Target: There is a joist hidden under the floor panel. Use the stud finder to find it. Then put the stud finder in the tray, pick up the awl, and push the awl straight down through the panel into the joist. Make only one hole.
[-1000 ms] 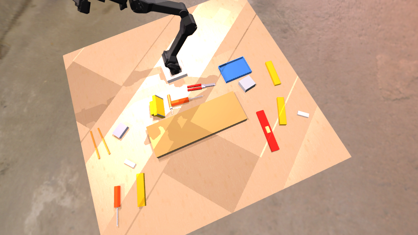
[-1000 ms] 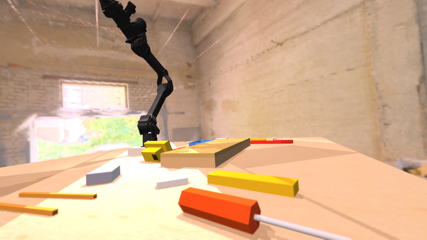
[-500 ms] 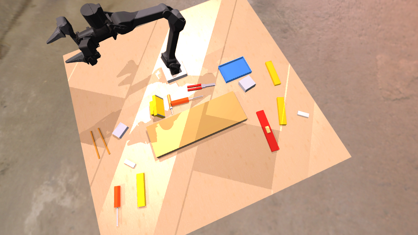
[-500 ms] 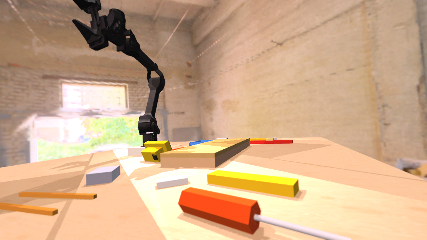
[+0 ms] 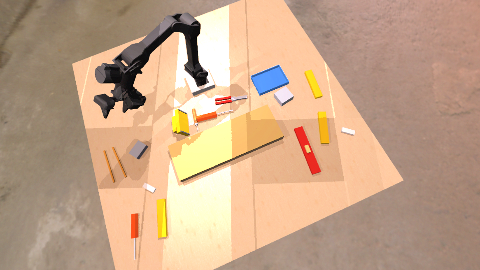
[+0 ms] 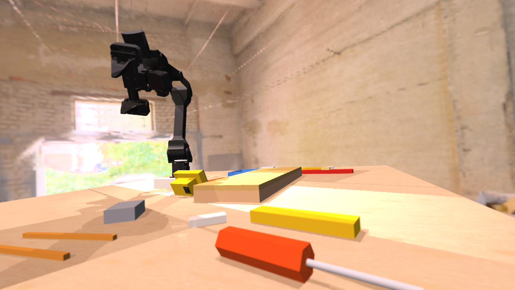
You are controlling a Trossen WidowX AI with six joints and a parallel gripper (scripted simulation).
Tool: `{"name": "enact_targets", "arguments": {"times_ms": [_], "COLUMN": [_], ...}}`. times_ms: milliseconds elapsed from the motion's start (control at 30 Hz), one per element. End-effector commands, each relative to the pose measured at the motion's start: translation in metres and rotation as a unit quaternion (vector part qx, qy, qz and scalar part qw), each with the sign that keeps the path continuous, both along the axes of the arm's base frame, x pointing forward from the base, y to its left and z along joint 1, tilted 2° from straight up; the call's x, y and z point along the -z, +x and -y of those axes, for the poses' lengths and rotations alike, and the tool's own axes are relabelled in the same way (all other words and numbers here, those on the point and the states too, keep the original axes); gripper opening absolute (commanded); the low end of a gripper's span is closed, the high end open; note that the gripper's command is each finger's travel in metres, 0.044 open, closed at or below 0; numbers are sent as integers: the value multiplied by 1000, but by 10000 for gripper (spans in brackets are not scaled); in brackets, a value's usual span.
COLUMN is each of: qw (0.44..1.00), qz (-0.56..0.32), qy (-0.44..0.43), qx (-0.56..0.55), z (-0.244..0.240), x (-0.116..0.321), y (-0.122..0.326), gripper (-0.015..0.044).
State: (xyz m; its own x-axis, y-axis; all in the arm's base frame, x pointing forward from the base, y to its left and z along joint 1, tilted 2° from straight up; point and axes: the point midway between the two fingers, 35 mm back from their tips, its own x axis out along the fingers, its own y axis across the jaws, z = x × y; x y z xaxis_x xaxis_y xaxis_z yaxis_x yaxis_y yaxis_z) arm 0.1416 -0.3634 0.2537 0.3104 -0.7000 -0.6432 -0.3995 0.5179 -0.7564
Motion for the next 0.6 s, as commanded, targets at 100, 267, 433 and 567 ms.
{"name": "enact_targets", "arguments": {"times_ms": [100, 267, 433, 567], "qw": [965, 896, 831, 831], "qz": [-135, -216, -259, -259], "qy": [158, 265, 332, 332], "qx": [-161, -284, -364, -364], "z": [-57, -113, -153, -153], "x": [99, 152, 177, 177], "y": [28, 33, 28, 28], "gripper": [440, 440, 440, 440]}}
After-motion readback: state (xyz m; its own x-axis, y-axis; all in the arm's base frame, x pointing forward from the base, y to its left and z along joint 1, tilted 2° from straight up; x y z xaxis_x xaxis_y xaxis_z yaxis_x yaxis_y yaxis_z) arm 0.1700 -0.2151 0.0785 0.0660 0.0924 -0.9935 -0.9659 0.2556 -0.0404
